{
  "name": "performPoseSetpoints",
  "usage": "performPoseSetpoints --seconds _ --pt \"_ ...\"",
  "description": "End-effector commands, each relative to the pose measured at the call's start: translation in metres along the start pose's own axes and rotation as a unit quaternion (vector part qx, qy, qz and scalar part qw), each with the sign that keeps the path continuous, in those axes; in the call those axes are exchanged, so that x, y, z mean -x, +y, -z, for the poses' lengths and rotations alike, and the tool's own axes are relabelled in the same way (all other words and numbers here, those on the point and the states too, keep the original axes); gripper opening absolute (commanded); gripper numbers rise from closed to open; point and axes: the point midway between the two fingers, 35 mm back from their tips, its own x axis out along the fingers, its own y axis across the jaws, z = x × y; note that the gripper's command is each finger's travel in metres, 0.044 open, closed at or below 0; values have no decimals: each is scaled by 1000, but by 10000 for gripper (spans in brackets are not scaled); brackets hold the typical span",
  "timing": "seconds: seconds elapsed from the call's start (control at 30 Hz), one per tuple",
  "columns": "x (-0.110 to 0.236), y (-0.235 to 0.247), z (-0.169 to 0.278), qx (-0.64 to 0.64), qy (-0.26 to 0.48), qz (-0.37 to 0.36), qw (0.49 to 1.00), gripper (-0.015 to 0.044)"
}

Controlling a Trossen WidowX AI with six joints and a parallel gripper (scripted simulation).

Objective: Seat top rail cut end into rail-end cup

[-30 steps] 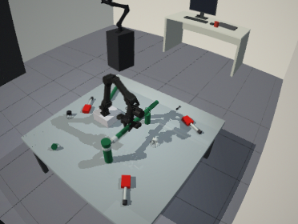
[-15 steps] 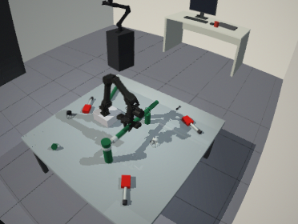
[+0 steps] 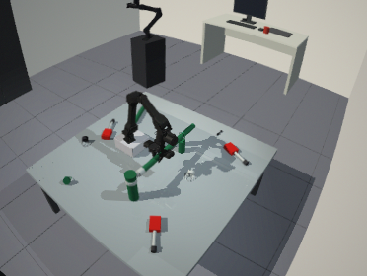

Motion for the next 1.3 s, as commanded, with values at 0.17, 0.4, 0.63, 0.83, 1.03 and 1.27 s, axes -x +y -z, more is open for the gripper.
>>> performPoseSetpoints --seconds 0.17,0.4,0.63,0.83,1.03,1.27 --pt "-1 0 -6 0 -1 0 1000 0" --pt "-1 0 -9 0 -1 0 1000 0" --pt "-2 0 -12 0 -1 0 1000 0" --pt "-2 0 -15 0 -1 0 1000 0" --pt "-2 0 -17 0 -2 0 1000 0" --pt "-3 0 -20 0 -2 0 1000 0"
